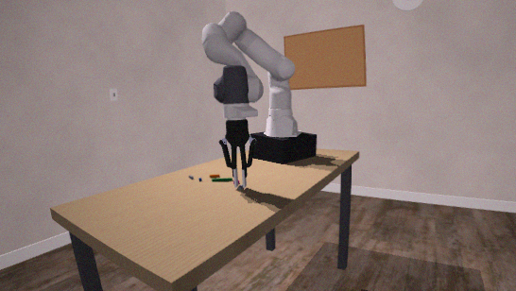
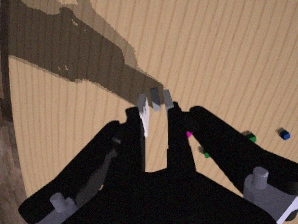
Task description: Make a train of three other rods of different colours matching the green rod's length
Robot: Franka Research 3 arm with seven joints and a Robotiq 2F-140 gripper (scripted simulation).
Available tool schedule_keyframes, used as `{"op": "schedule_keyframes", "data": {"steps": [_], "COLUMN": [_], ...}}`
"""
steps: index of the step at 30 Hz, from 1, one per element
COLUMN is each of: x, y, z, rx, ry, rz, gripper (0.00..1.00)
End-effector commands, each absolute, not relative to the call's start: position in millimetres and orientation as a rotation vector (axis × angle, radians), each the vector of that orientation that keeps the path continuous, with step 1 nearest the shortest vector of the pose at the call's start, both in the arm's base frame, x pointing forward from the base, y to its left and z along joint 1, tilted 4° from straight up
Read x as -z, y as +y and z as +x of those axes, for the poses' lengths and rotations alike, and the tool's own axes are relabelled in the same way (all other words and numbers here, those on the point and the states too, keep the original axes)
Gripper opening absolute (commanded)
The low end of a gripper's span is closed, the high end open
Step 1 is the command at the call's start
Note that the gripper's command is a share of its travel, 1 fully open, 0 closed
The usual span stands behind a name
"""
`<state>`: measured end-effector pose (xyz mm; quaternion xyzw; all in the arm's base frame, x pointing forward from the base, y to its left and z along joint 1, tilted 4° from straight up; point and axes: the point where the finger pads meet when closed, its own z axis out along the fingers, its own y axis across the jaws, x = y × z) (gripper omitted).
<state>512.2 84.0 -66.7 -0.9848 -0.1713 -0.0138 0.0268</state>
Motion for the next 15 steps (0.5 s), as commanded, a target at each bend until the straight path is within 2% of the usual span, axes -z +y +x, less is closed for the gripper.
{"op": "schedule_keyframes", "data": {"steps": [1, 15], "x": [69.5, 73.1], "y": [84.7, 84.9], "z": [514.4, 514.4], "rx": [0.051, 0.051], "ry": [-0.52, -0.52], "rz": [-3.042, -3.042], "gripper": [0.15, 0.15]}}
